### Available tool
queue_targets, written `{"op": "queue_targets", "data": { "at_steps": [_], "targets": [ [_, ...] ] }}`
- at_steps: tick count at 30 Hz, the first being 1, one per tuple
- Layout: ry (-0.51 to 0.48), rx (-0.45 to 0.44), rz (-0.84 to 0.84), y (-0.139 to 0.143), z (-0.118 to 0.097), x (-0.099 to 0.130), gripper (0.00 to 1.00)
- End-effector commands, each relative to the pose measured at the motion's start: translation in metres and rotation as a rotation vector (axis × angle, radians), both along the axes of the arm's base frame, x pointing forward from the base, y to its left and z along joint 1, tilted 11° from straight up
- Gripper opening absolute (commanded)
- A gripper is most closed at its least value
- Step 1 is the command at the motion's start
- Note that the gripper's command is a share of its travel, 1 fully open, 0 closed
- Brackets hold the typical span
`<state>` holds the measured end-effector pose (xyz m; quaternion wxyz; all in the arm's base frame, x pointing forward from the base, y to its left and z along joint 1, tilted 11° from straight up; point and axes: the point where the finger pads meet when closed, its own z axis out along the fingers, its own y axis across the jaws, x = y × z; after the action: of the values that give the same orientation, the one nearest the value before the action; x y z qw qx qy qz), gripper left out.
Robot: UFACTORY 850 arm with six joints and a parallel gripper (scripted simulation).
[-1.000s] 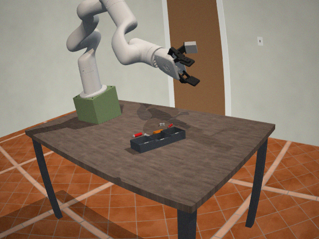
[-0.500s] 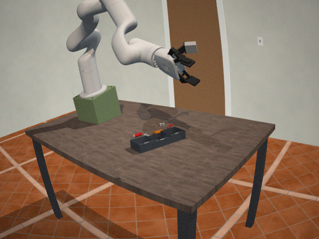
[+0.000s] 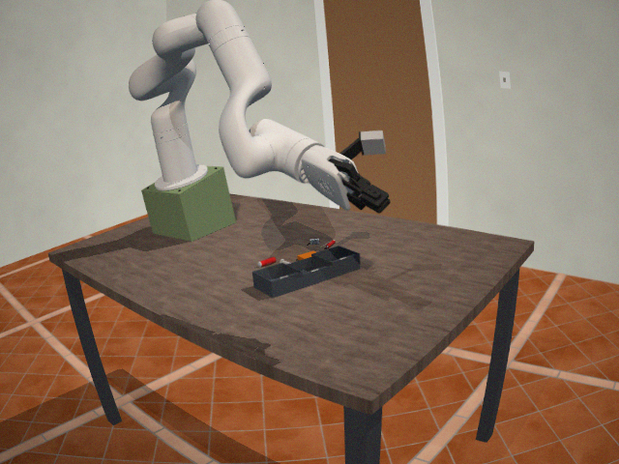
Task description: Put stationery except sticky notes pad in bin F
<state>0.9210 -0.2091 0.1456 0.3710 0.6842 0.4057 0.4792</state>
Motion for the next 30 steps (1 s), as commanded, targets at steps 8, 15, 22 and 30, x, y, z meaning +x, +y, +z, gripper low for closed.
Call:
{"op": "queue_targets", "data": {
  "at_steps": [8, 15, 22, 30],
  "targets": [
    [0.028, 0.021, -0.031, -0.005, -0.042, -0.001, 0.07],
    [0.050, -0.126, 0.168, 0.033, -0.040, 0.000, 0.07],
    [0.080, -0.208, 0.277, 0.064, -0.045, -0.006, 0.07],
    [0.120, -0.337, 0.448, 0.102, -0.052, -0.019, 0.07]
  ]
}}
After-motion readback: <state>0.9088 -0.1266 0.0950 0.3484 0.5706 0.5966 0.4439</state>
